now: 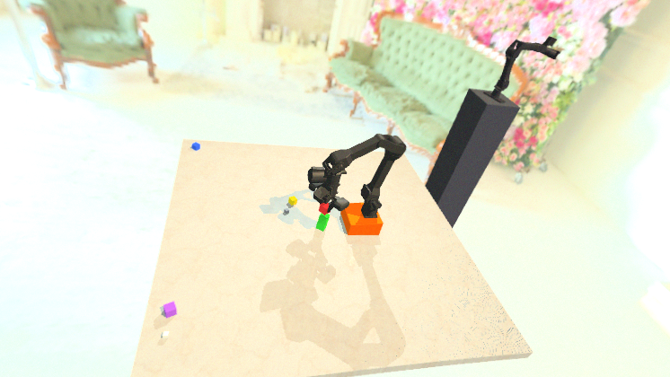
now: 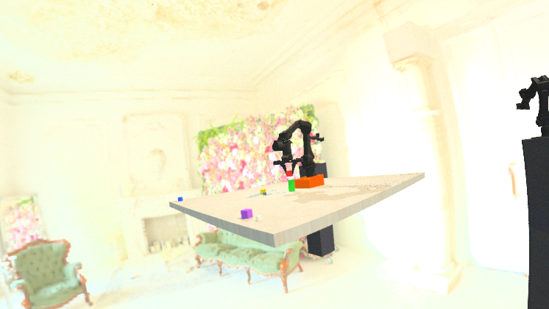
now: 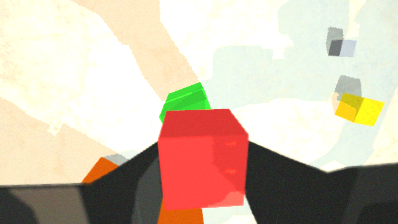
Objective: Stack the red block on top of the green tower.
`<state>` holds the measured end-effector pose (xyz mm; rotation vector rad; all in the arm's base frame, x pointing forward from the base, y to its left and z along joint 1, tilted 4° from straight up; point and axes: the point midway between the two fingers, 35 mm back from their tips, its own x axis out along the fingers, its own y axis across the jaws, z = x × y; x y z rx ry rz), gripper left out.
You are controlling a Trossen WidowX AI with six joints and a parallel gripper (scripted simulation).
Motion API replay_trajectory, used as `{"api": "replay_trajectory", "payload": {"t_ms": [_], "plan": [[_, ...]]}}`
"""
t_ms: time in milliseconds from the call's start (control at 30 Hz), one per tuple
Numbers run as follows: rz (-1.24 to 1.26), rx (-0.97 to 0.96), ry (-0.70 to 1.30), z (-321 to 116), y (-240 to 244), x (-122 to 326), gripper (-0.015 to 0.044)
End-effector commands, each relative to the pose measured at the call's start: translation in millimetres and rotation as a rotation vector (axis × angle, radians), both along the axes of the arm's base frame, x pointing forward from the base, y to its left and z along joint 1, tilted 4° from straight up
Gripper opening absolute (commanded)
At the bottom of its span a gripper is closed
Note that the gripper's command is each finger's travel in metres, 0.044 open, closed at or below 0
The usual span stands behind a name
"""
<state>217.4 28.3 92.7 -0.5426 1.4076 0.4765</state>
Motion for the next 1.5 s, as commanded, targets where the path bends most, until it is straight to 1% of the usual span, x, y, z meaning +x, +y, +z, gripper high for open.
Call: {"api": "replay_trajectory", "payload": {"t_ms": [0,133,1133,1467], "plan": [[0.006,-0.001,0.012,-14.3,-0.2,-0.9,0.0],[0.006,-0.001,0.013,-23.2,-0.4,-0.7,0.0],[0.006,-0.001,0.013,-21.8,-0.3,-0.8,0.0],[0.0,-0.002,0.012,-23.5,-0.5,-0.6,0.0263]]}}
